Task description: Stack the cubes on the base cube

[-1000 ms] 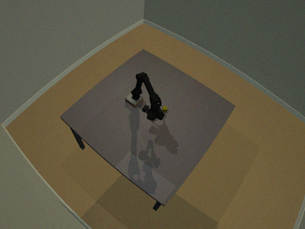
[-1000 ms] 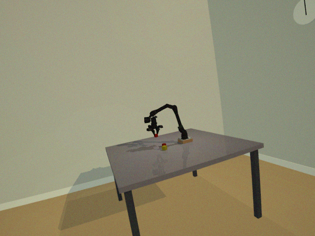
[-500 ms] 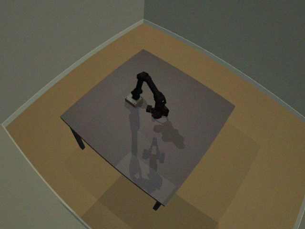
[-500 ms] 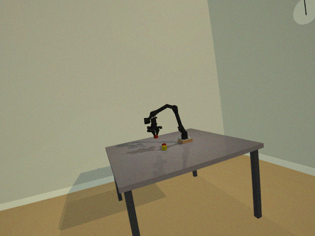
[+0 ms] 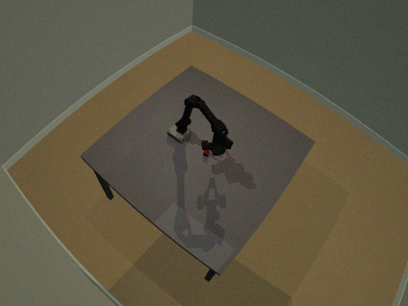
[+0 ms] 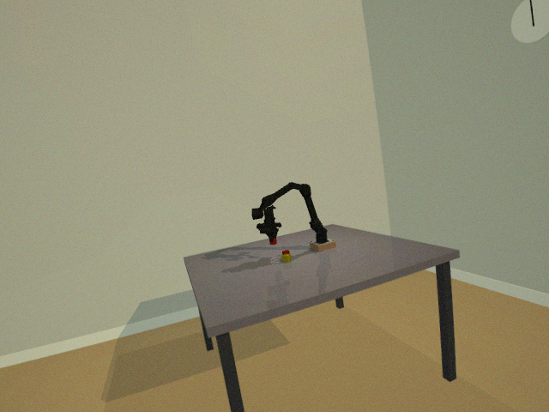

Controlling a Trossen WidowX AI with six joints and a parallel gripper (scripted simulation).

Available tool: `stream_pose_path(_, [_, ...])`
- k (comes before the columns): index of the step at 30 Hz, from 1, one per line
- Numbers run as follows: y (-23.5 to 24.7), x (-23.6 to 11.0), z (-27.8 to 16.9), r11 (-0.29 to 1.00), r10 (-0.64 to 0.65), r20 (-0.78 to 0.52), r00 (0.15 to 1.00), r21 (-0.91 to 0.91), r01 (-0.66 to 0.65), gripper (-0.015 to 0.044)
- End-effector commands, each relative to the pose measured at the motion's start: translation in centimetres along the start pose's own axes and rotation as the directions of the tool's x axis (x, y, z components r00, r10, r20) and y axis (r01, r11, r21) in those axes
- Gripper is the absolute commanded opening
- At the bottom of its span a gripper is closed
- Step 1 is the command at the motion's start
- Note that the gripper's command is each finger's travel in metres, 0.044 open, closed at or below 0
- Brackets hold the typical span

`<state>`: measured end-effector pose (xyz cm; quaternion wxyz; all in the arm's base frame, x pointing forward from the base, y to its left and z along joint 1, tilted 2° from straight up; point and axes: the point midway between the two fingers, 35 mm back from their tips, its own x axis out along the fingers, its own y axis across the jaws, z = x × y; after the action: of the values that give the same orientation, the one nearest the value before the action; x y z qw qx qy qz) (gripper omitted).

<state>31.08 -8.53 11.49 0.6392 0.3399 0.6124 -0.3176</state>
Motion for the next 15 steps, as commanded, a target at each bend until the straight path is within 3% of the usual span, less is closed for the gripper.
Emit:
stream_pose_path(1, [1.0, 0.4, -1.0, 0.996, -0.002, -0.002, 1.0, -0.09, 0.002, 0.0105])
stream_pose_path(15, [4.1, 1.2, -4.3, 0.93, 0.001, -0.004, 1.0, -0.368, -0.002, 0.0105])
